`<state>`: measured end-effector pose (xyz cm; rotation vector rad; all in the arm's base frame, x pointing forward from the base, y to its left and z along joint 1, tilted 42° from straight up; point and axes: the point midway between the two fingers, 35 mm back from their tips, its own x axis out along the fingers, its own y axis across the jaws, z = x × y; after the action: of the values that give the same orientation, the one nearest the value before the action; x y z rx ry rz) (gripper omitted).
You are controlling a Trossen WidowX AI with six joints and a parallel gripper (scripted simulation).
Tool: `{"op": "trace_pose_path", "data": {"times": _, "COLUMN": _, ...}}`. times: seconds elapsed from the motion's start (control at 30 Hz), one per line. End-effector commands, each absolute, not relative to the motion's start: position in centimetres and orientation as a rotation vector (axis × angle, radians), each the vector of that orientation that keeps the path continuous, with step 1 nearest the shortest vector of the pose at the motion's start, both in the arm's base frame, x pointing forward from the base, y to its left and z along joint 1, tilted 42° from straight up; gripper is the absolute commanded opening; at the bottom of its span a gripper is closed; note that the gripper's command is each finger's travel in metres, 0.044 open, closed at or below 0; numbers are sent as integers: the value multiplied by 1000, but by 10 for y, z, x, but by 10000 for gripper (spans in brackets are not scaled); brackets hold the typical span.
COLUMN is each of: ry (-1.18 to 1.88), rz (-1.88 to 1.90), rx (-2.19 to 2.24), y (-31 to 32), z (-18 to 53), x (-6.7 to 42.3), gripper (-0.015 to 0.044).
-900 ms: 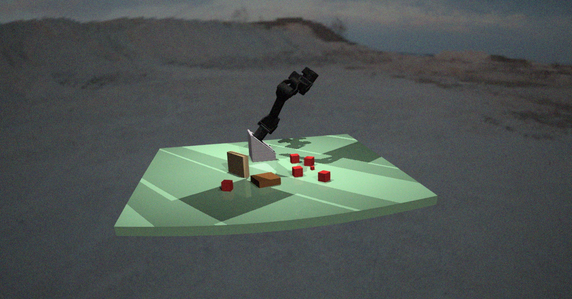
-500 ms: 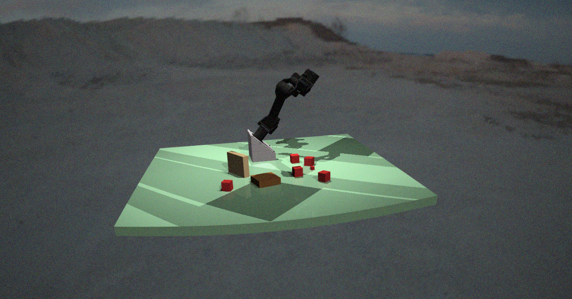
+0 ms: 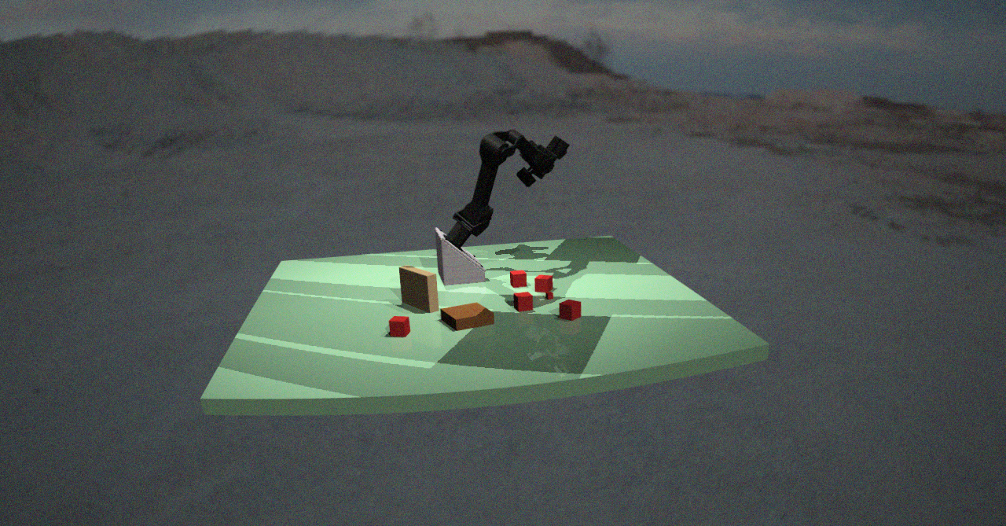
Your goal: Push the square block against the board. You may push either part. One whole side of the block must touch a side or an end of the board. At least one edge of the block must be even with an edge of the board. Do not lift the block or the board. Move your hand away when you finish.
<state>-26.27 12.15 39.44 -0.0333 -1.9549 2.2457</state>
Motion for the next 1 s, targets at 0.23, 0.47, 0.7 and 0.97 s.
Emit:
{"op": "trace_pose_path", "data": {"times": 0.23, "ry": -1721, "rz": 2266, "rx": -290, "y": 184, "z": 375, "x": -244, "gripper": 0}}
{"op": "trace_pose_path", "data": {"times": 0.47, "ry": -1527, "rz": 2277, "rx": -439, "y": 224, "z": 359, "x": -223, "gripper": 0}}
{"op": "trace_pose_path", "data": {"times": 0.7, "ry": -1339, "rz": 2270, "rx": -554, "y": 258, "z": 344, "x": -199, "gripper": 0}}
{"op": "trace_pose_path", "data": {"times": 0.97, "ry": -1096, "rz": 2237, "rx": -661, "y": 294, "z": 325, "x": -161, "gripper": 0}}
